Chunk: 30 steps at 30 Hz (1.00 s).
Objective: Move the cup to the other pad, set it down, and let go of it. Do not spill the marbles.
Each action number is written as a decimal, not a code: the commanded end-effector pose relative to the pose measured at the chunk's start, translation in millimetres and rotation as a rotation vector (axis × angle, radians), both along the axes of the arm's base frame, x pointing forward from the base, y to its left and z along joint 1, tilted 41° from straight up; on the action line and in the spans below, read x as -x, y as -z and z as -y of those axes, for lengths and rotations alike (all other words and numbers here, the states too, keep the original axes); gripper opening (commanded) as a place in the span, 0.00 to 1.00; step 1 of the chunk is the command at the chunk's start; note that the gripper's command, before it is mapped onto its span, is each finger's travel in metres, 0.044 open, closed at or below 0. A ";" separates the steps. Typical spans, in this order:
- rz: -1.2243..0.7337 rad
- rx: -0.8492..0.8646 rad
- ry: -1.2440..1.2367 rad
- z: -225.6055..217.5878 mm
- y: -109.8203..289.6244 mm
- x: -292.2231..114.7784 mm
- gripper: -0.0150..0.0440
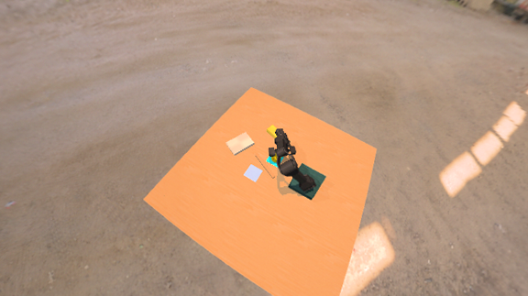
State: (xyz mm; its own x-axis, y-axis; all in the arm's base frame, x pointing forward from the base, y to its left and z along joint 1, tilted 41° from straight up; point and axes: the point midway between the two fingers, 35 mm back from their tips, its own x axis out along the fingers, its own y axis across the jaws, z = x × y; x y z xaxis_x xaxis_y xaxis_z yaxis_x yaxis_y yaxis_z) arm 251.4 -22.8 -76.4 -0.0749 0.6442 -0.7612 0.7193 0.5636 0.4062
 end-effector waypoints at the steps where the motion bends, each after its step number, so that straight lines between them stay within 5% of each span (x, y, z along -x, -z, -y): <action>1: 0.001 0.000 0.000 0.3 -0.3 -0.2 0.39; 4: 0.001 0.000 0.000 0.3 -0.3 -0.2 0.50; 30: -0.002 -0.001 0.005 20.8 -24.2 -3.0 0.50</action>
State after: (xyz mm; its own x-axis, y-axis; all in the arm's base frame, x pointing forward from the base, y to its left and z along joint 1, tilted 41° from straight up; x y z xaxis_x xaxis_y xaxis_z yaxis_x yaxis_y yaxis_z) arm 252.8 -37.7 -57.3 -0.0755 0.6506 -0.7556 0.7277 0.5541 0.4044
